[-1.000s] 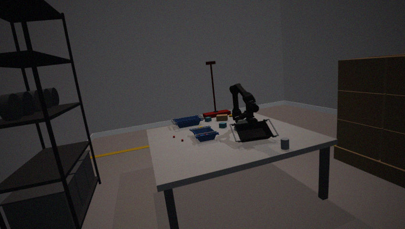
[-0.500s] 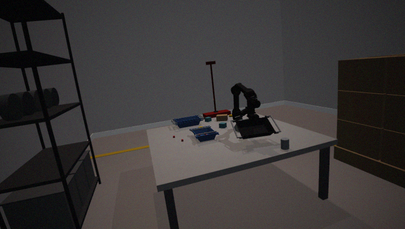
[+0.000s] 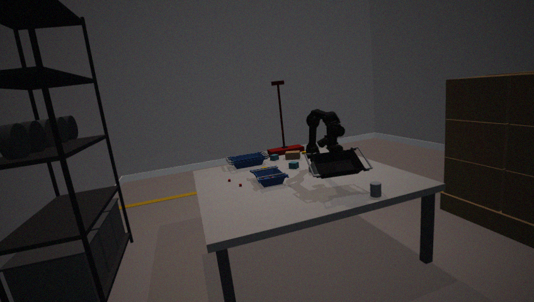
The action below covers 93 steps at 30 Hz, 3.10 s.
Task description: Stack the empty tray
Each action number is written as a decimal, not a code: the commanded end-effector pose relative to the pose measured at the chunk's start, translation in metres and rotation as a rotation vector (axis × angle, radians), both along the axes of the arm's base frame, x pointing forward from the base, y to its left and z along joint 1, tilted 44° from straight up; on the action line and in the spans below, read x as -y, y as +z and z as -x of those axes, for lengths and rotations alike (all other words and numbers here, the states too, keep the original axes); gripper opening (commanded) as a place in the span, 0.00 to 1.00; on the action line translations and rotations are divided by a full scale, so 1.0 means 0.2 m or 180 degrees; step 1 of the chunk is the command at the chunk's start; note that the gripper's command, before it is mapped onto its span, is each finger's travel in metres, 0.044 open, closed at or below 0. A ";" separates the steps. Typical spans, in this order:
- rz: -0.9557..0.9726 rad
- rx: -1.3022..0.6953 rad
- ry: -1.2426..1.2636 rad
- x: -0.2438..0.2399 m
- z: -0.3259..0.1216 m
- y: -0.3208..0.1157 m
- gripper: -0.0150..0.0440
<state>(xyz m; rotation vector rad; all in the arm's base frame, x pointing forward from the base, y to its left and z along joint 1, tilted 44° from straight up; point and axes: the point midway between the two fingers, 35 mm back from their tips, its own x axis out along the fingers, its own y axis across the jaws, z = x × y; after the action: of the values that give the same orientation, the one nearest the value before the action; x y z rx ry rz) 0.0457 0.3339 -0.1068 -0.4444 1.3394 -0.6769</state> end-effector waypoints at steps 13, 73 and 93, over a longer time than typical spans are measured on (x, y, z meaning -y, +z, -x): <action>-0.0134 0.0003 0.0000 -0.11 0.00 0.07 0.25; -0.0524 0.1161 -0.1232 0.15 -0.78 0.61 0.25; -0.0625 0.1913 -0.1972 0.51 -1.11 0.91 0.25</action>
<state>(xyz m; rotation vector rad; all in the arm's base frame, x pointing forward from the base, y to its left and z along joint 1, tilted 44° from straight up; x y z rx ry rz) 0.2623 0.2381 0.0614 0.2934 0.9749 -1.0771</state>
